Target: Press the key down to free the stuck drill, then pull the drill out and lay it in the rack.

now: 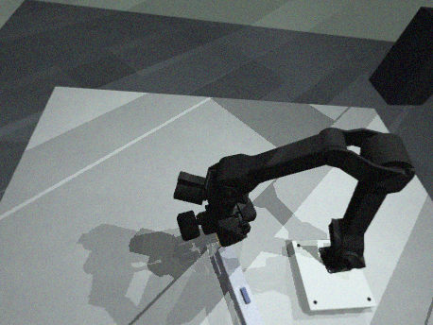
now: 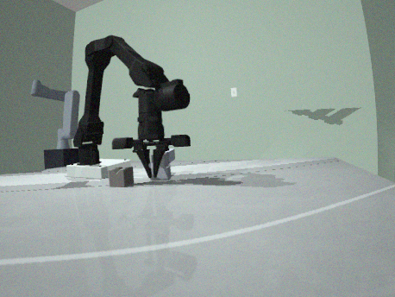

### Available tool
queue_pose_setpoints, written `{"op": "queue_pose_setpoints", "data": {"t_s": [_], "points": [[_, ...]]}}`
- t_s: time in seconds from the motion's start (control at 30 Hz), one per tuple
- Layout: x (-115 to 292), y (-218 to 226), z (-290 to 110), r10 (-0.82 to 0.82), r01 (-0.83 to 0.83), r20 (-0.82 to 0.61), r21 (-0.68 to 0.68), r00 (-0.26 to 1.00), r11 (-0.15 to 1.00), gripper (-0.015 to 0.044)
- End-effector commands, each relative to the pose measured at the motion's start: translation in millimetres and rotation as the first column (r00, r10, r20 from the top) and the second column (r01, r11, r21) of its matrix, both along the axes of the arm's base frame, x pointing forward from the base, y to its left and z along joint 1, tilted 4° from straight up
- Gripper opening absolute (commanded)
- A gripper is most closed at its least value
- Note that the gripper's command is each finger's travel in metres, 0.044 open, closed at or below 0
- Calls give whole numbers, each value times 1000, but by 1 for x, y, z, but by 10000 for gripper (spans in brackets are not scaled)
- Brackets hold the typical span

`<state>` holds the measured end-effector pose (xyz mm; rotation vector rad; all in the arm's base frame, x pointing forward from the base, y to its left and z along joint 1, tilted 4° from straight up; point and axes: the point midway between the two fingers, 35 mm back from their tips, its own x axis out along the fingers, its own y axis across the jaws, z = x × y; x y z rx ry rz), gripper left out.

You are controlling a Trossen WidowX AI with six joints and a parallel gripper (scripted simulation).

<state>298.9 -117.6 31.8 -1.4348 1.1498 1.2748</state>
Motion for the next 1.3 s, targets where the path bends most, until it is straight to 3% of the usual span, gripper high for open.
{"op": "queue_pose_setpoints", "data": {"t_s": [0.0, 0.1, 0.67, 1.27], "points": [[2, -5, 1, 2, -2, 1, 1, 1000, 1000, 0], [3, -9, 1, 2, -2, 2, 0, 1000, 1000, 0], [0, -1, -1, 2, -2, 1, 1, 1000, 1000, 440], [0, 7, -4, 2, -2, 1, 2, 1000, 1000, 440]]}}
